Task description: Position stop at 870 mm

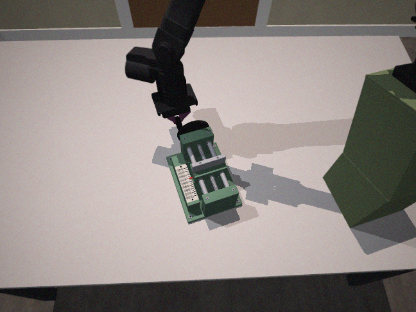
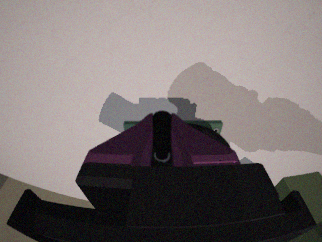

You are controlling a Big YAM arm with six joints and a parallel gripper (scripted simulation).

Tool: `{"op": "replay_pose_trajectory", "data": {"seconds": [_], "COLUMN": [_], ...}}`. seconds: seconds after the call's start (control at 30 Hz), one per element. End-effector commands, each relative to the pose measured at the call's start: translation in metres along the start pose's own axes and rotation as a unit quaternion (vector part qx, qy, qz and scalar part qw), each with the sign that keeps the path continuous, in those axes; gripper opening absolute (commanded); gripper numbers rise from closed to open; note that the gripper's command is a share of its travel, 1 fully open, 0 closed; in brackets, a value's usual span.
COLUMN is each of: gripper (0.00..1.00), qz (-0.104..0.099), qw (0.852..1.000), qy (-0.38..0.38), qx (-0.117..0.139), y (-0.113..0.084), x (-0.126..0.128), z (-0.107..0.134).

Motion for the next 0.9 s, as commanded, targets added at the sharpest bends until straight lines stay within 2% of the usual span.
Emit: {"op": "replay_pose_trajectory", "data": {"seconds": [0.0,0.3,0.6,0.87], "gripper": [0.06,0.06,0.06,0.06], "qz": [-0.021,-0.022,-0.019,-0.019], "qw": [1.000,1.000,1.000,1.000], "qy": [0.001,-0.001,0.003,0.002], "qx": [-0.008,-0.008,-0.008,-0.008], "y": [0.014,0.018,0.035,0.036], "x": [0.018,0.019,0.008,0.008], "z": [-0.009,-0.006,-0.011,-0.009]}}
Point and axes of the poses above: the point where the finger pads meet when closed, its own y axis out along the fingers, its own x axis across the jaws, z = x × y, the point moved 3 cm from there along -y, back along the fingers, and after that the axes turned 2 degrees about y, right-handed, at the moved point
